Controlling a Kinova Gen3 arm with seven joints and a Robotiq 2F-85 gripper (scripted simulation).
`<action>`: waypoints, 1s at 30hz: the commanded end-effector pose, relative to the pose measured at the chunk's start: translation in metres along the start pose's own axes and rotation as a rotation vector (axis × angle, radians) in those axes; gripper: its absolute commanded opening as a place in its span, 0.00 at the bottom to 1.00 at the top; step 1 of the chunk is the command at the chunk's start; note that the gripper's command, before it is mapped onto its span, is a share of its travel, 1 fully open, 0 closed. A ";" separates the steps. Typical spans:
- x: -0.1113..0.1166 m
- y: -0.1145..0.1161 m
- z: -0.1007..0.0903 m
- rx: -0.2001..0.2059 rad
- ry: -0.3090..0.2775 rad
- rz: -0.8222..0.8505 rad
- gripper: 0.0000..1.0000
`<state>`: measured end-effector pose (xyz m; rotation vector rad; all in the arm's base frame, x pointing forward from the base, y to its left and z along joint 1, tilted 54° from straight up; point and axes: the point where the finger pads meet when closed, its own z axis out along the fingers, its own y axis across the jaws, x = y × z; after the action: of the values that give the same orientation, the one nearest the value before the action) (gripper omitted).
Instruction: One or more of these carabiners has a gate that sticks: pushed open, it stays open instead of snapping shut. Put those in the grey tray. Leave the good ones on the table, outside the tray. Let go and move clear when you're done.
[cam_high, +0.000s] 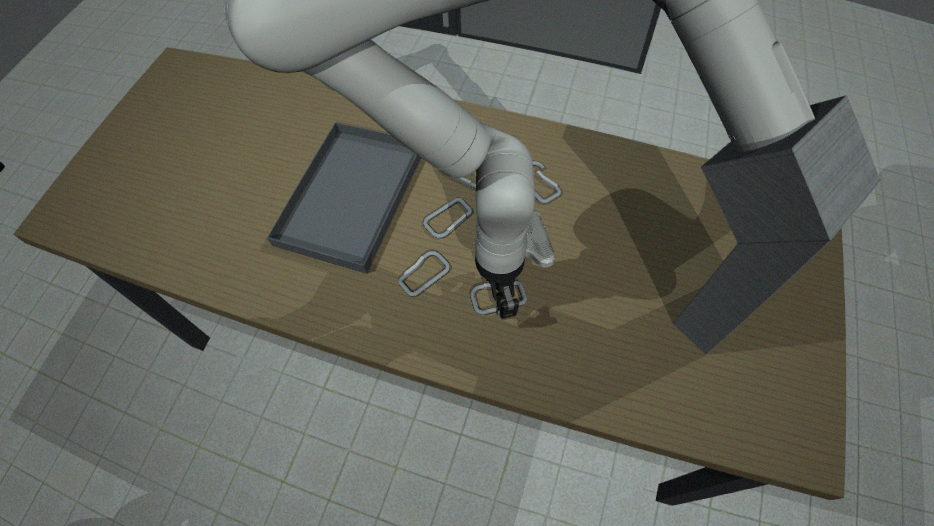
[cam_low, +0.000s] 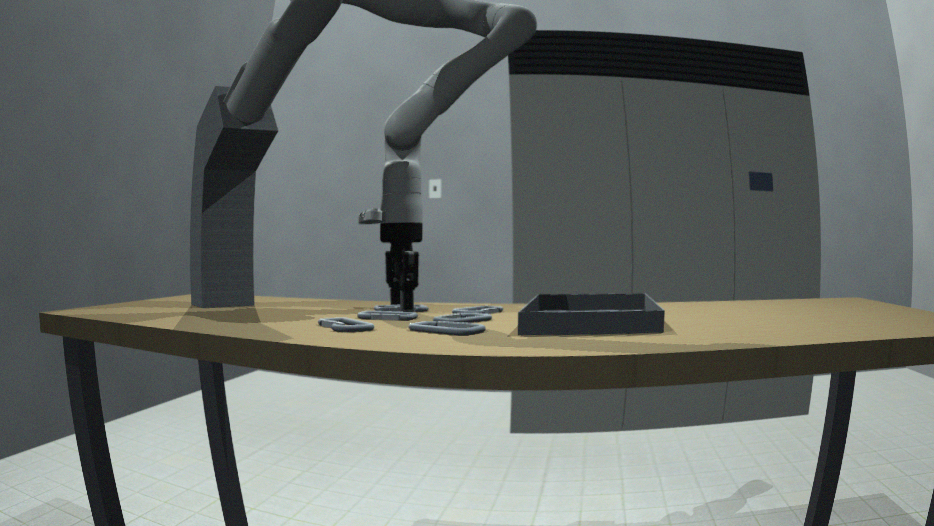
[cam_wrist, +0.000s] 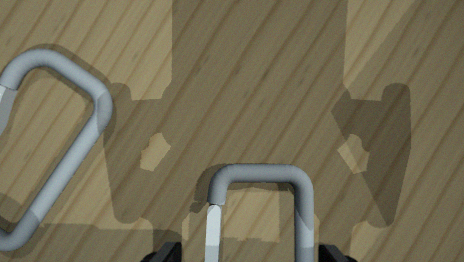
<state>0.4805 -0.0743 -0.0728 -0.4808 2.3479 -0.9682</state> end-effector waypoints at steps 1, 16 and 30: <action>0.000 0.000 0.000 -0.001 -0.001 0.000 0.75; 0.000 0.000 0.000 -0.001 -0.001 0.000 0.71; 0.000 0.000 0.000 -0.001 -0.001 0.000 0.71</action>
<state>0.4799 -0.0739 -0.0723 -0.4812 2.3480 -0.9681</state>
